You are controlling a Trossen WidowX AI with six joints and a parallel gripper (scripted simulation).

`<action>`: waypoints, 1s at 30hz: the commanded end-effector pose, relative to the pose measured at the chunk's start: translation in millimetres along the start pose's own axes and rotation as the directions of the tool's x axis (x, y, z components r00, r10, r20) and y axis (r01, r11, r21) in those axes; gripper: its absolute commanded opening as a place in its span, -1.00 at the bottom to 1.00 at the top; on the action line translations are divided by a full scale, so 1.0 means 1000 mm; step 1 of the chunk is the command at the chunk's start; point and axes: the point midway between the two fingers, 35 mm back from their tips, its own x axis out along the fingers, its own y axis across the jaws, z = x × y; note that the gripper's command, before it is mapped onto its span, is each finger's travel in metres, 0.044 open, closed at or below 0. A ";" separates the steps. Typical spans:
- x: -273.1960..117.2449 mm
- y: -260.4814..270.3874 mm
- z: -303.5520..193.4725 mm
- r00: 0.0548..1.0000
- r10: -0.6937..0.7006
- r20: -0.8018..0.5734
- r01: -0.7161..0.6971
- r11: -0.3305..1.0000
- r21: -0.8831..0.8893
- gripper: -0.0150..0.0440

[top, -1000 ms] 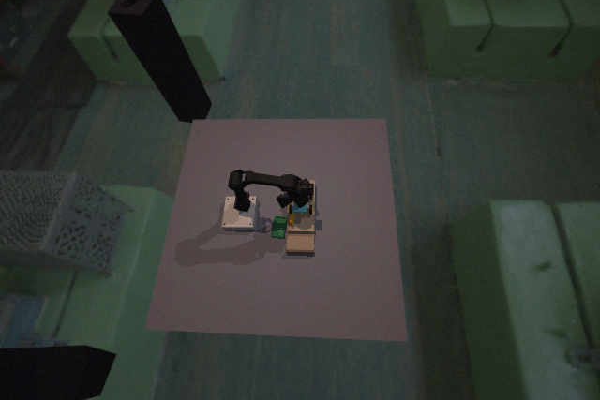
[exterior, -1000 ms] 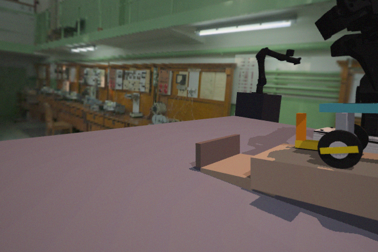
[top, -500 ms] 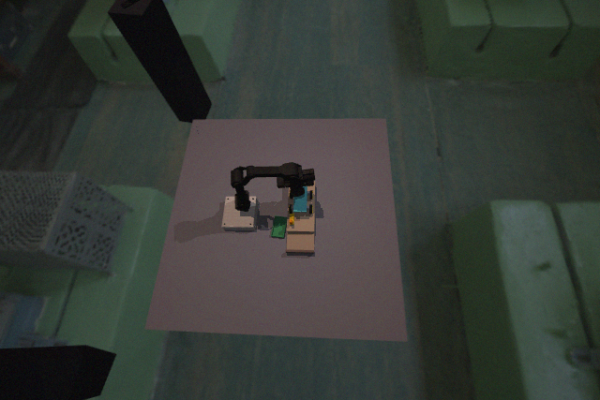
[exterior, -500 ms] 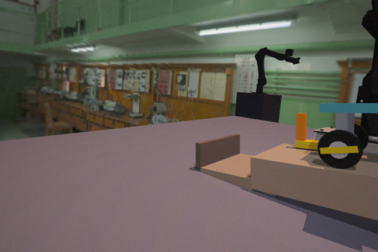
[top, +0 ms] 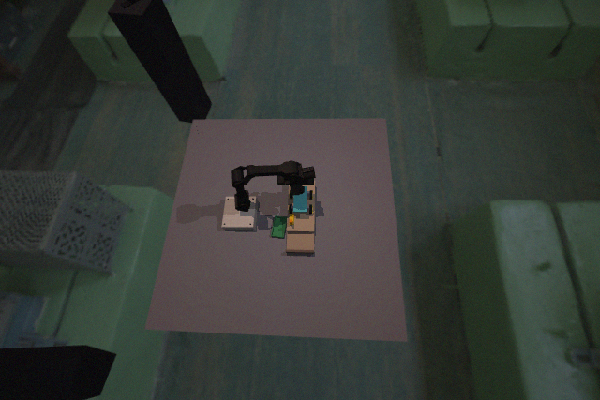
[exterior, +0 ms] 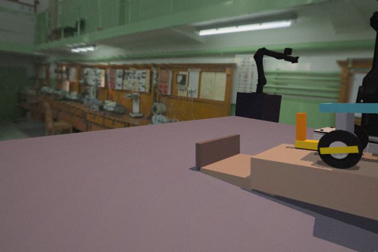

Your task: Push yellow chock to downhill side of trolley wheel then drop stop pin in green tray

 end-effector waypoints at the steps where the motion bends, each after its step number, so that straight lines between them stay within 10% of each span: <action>1: 0.008 -0.001 0.000 1.000 -0.008 -0.002 0.008 1.000 0.007 0.15; 30: 0.039 0.000 -0.001 1.000 -0.008 -0.003 0.008 1.000 0.007 0.15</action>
